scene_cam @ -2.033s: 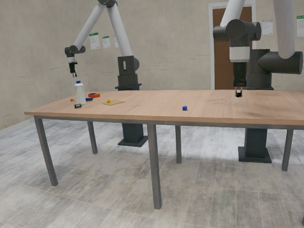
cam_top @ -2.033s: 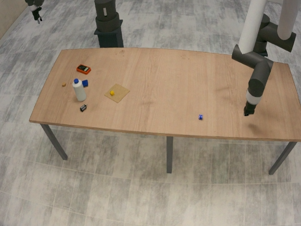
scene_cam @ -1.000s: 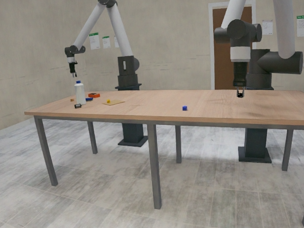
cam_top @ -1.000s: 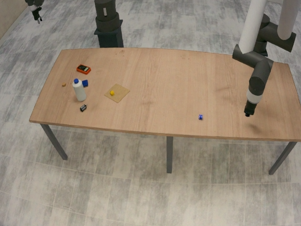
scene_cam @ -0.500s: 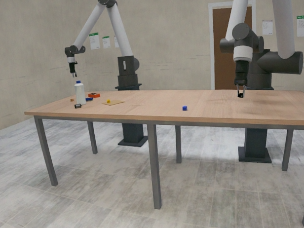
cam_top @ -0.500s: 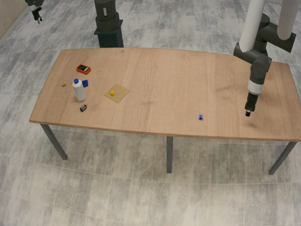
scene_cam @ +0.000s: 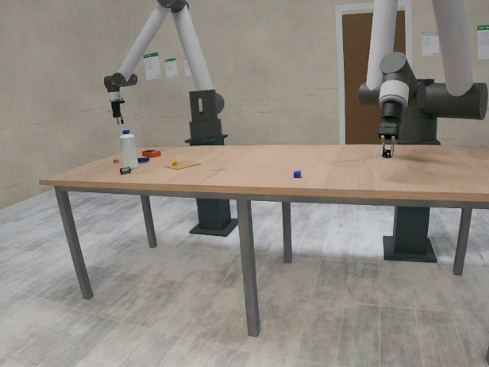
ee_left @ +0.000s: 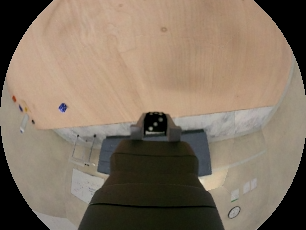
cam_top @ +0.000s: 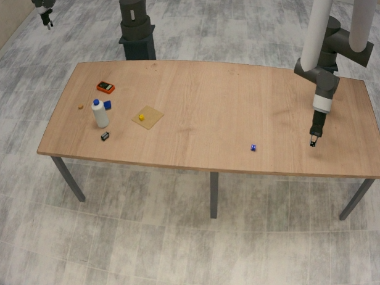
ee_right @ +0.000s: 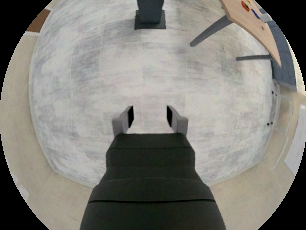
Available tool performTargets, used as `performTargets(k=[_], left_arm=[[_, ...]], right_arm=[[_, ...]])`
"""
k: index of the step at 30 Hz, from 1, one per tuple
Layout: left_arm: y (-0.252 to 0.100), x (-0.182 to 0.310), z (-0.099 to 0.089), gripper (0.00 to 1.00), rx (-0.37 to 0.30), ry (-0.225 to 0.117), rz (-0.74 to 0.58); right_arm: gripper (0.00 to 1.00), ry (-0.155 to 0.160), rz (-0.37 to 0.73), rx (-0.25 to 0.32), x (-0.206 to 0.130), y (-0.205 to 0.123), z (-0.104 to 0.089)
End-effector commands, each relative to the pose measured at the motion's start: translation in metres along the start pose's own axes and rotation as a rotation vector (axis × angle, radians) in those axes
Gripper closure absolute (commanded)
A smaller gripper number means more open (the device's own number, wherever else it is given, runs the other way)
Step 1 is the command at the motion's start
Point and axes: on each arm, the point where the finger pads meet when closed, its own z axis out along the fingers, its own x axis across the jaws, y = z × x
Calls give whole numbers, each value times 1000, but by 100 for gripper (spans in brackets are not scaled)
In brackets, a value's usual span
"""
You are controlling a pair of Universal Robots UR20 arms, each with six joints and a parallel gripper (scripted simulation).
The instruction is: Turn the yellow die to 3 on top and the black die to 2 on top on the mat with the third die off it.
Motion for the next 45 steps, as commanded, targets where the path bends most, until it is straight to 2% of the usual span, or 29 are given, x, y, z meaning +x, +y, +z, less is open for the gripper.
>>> performTargets(k=[1, 9, 12, 22, 31, 45], left_arm=[[6, -2, 2, 51, -175, -5, -2], [4, -2, 1, 51, -344, -5, -2], [4, -1, 0, 51, -380, -5, -3], [2, -1, 1, 51, -386, -5, -3], [-6, -1, 11, 51, -386, -5, -3], [-36, -2, 48, 51, -386, -5, -3]], right_arm=[[0, 0, 0, -1, 0, 1, -1], [0, 0, 0, -1, 0, 1, -1], [0, 0, 0, -1, 0, 1, -1], [0, 0, 0, -1, 0, 1, -1], [0, 0, 0, -1, 0, 1, -1], [0, 0, 0, -1, 0, 1, -1]])
